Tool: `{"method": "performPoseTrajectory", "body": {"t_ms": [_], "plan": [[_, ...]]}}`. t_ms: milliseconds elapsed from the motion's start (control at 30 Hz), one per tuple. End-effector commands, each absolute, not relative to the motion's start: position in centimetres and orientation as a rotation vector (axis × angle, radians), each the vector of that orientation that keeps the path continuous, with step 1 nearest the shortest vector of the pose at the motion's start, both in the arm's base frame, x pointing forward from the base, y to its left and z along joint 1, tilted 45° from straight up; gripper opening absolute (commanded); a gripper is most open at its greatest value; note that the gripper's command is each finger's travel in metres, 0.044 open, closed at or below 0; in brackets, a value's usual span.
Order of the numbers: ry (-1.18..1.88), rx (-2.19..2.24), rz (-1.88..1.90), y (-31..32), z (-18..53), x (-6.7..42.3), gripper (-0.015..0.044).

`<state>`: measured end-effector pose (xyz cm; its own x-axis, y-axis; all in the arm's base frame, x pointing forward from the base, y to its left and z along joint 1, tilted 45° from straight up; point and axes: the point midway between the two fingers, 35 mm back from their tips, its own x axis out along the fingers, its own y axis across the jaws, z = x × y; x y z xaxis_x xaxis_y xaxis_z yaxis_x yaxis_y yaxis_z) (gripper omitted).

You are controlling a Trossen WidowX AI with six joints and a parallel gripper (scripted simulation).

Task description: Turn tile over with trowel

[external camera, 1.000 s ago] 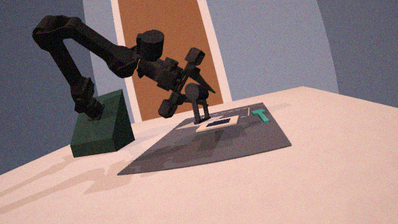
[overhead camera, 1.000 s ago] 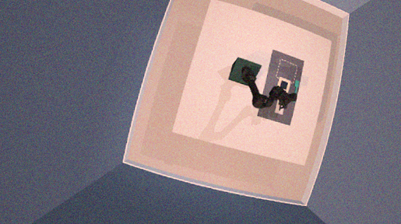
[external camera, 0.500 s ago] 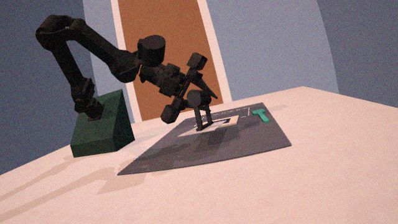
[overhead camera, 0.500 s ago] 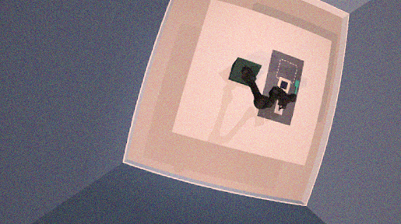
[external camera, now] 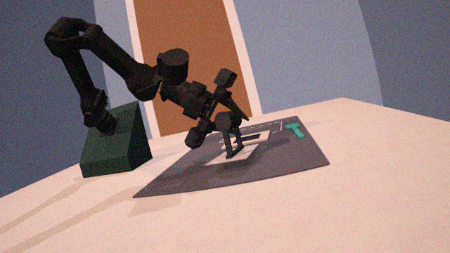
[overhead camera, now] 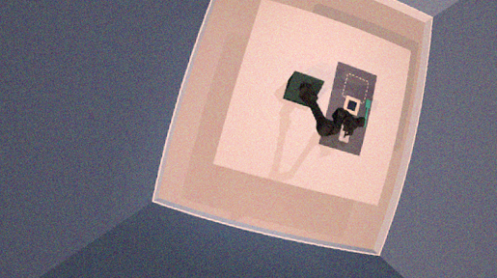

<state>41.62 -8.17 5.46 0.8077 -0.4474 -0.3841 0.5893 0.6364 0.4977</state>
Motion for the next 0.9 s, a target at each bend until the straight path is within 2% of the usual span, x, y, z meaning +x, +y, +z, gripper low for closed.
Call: {"method": "performPoseTrajectory", "body": {"t_ms": [0, 867], "plan": [[0.234, 0.647, -0.589, -8.0, 5.3, 41.8, 0.0000], [0.235, 0.649, -0.589, -5.0, 2.2, 41.7, 0.0000]]}}
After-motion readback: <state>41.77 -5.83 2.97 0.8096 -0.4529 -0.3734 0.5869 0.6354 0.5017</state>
